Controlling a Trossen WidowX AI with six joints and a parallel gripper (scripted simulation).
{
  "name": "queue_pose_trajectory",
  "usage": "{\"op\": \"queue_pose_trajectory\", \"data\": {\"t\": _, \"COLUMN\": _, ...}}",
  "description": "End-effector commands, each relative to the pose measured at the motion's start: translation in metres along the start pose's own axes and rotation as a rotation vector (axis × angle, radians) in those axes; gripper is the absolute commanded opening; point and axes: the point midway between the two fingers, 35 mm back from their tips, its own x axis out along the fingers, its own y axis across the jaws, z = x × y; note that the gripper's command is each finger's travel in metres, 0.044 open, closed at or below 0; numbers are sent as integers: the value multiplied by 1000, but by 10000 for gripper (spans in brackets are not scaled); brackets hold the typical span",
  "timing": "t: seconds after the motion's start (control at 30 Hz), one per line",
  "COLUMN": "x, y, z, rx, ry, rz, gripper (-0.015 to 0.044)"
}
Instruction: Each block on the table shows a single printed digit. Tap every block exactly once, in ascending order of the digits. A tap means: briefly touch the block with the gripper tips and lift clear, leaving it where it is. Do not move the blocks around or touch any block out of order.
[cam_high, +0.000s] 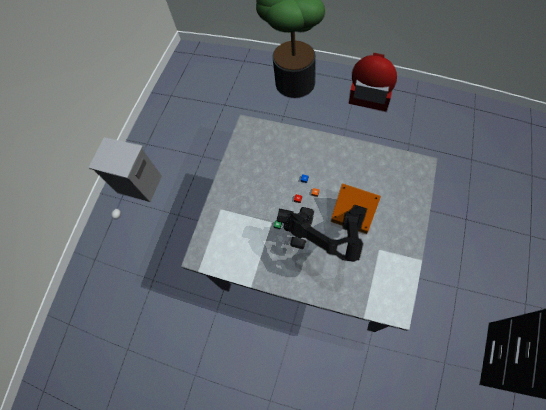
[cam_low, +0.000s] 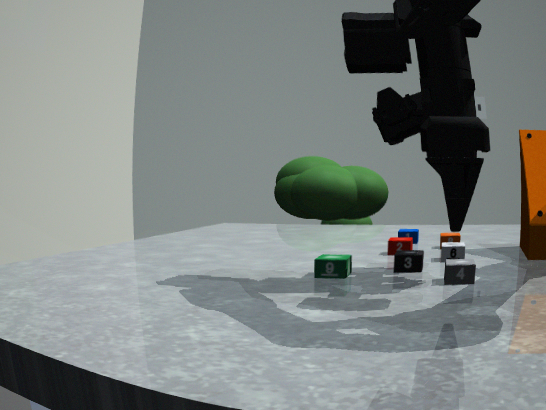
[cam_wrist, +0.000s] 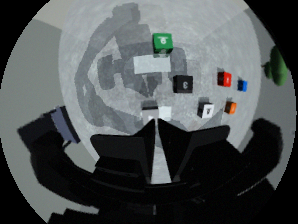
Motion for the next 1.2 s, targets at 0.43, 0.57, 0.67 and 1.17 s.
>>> {"op": "queue_pose_trajectory", "data": {"t": 0.43, "x": 25, "y": 2, "z": 1, "rx": -2, "ry": -14, "rz": 8, "gripper": 20}}
{"op": "queue_pose_trajectory", "data": {"t": 0.57, "x": 32, "y": 3, "z": 1, "rx": -2, "ry": -14, "rz": 9, "gripper": 20}}
{"op": "queue_pose_trajectory", "data": {"t": 0.67, "x": 34, "y": 3, "z": 1, "rx": -2, "ry": -14, "rz": 10, "gripper": 20}}
{"op": "queue_pose_trajectory", "data": {"t": 1.17, "x": -4, "y": 1, "z": 2, "rx": -1, "ry": -14, "rz": 4, "gripper": 20}}
